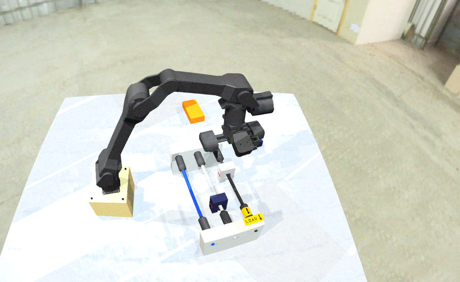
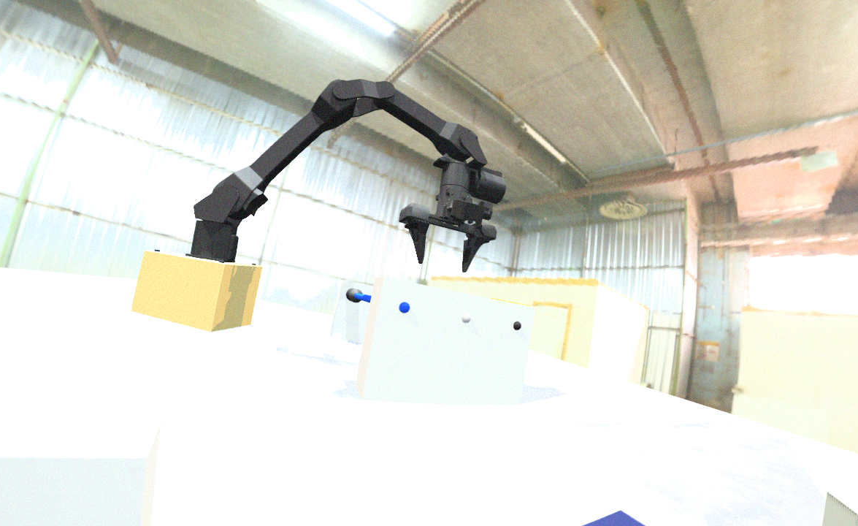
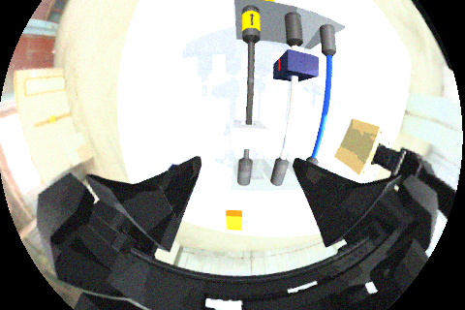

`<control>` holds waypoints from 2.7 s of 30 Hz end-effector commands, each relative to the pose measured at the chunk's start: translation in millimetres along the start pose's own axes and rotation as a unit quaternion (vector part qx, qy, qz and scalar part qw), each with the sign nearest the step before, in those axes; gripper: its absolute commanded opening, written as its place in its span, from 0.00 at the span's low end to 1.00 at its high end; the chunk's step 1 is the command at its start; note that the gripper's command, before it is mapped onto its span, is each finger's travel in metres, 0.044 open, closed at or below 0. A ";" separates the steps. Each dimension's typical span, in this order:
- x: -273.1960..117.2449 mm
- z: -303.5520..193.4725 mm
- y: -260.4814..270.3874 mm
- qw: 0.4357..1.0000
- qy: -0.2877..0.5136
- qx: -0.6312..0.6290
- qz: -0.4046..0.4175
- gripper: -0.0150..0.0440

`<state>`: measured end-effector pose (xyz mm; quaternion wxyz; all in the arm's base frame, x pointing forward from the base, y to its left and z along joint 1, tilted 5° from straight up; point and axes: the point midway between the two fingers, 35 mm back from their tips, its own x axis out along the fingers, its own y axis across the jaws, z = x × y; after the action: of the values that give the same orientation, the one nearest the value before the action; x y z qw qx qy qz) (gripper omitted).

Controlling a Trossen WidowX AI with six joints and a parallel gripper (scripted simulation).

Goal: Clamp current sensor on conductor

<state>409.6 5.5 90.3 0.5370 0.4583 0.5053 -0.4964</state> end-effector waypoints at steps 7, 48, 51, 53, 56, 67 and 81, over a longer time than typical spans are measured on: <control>-3.2 -1.0 -3.8 1.000 0.002 0.003 -0.009 1.00; 4.9 29.6 -17.5 0.966 0.090 -0.241 0.030 1.00; 6.8 42.7 -24.2 0.928 0.118 -0.347 0.070 1.00; 7.4 51.2 -28.8 0.895 0.130 -0.414 0.102 1.00; 7.6 63.8 -35.9 0.836 0.136 -0.507 0.157 1.00; 4.5 90.8 -52.4 0.699 0.099 -0.650 0.281 1.00; -3.7 120.2 -73.1 0.493 -0.038 -0.776 0.392 1.00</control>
<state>371.1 -88.3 85.4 0.7445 0.1852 0.6260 0.1403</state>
